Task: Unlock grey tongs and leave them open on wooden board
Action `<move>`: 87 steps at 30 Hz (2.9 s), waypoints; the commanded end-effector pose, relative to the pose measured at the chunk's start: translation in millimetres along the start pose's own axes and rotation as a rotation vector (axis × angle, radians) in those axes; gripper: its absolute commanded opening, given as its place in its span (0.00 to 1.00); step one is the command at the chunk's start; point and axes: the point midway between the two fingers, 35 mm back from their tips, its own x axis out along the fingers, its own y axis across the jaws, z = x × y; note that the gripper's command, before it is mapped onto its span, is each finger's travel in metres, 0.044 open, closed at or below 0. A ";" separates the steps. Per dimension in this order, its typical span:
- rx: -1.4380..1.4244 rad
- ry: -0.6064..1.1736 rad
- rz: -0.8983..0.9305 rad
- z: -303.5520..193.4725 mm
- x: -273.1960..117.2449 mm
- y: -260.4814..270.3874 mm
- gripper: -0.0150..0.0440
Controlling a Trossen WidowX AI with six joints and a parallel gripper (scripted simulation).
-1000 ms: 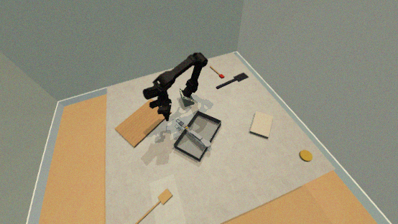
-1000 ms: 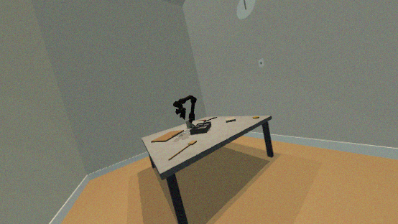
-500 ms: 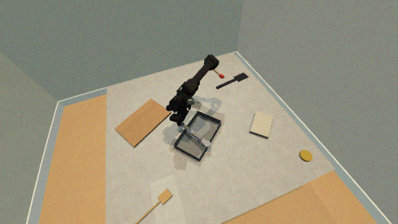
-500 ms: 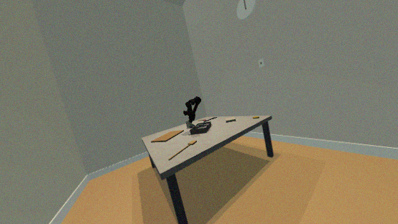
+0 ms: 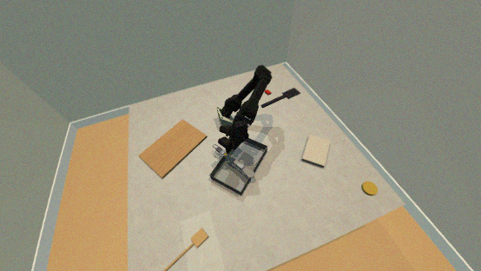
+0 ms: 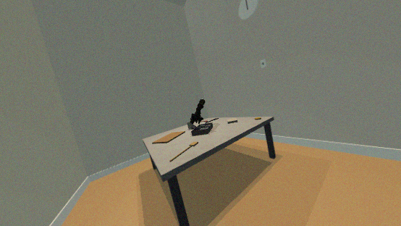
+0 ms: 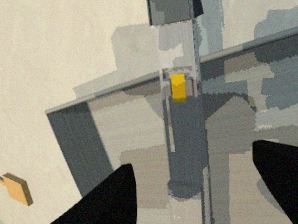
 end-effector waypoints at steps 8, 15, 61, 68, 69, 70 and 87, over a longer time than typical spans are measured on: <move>0.037 -0.010 0.015 0.4 2.7 -3.4 0.69; 0.037 -0.010 0.015 -0.1 9.8 -2.5 0.69; 0.037 -0.008 0.014 0.3 82.6 -2.7 0.69; 0.031 0.003 0.019 -2.9 79.3 -0.9 0.61; 0.031 0.003 0.019 -2.9 79.3 -0.9 0.56; 0.031 0.003 0.019 -2.9 79.3 -0.9 0.52; 0.031 0.003 0.019 -2.9 79.3 -0.9 0.09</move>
